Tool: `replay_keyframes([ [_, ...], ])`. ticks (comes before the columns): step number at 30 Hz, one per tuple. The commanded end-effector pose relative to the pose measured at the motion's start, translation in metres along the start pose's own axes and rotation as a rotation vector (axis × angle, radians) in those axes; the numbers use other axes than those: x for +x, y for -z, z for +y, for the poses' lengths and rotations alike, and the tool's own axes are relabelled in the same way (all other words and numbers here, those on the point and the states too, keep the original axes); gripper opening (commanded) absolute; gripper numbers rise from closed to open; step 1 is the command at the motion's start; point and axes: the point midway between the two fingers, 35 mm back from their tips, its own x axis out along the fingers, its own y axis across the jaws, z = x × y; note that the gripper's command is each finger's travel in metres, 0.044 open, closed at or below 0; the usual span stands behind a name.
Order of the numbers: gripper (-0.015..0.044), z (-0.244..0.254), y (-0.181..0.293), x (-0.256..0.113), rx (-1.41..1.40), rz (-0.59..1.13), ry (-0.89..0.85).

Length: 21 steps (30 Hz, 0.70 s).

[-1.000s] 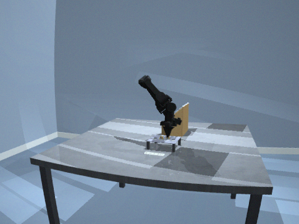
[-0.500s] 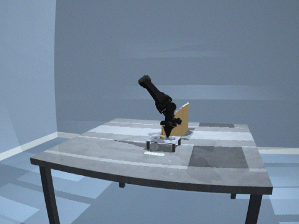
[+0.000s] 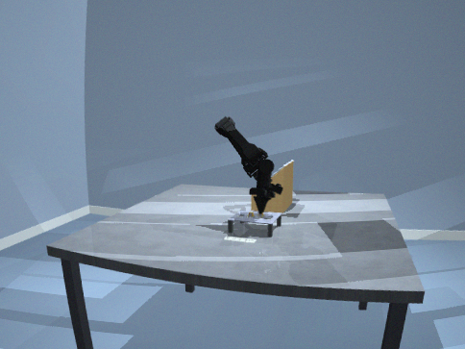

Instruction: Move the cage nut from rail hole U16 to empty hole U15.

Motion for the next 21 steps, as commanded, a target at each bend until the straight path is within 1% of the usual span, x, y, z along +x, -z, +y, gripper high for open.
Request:
replay_keyframes([
  [1,0.0029,-0.0004,0.0009,-0.0005,-0.002,0.004,0.008],
  [21,0.0029,0.0006,0.0007,-0.0005,-0.003,0.004,0.038],
])
